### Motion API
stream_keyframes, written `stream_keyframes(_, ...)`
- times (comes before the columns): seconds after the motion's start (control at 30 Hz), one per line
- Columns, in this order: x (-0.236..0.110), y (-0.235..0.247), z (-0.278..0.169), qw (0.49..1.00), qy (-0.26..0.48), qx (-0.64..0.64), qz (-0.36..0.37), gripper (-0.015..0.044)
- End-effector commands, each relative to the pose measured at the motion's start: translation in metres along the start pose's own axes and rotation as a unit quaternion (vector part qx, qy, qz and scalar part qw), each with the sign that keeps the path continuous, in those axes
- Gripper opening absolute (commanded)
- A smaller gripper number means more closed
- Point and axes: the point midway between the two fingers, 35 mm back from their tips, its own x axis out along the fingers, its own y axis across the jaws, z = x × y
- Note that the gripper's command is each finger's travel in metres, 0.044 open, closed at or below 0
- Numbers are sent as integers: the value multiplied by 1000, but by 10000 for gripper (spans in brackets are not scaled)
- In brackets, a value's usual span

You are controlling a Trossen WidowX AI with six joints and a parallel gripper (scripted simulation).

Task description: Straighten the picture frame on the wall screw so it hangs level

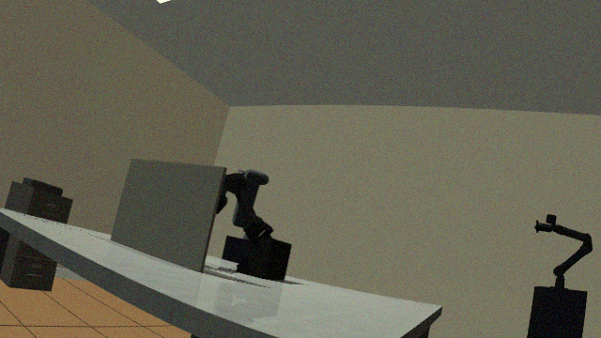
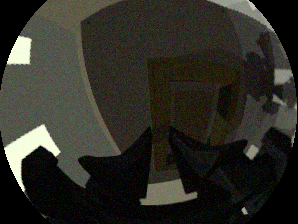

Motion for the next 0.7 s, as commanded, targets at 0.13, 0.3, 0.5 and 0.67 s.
stream_keyframes(0.13, 0, 0, -1, 1000, 2, -2, 6, 0)
stream_keyframes(0.3, 0, -1, 0, 1000, 2, -2, 6, 0)
stream_keyframes(0.5, 0, -3, 0, 1000, 2, -2, 6, 0)
stream_keyframes(0.67, 0, -5, 0, 1000, 2, -2, 5, 0)
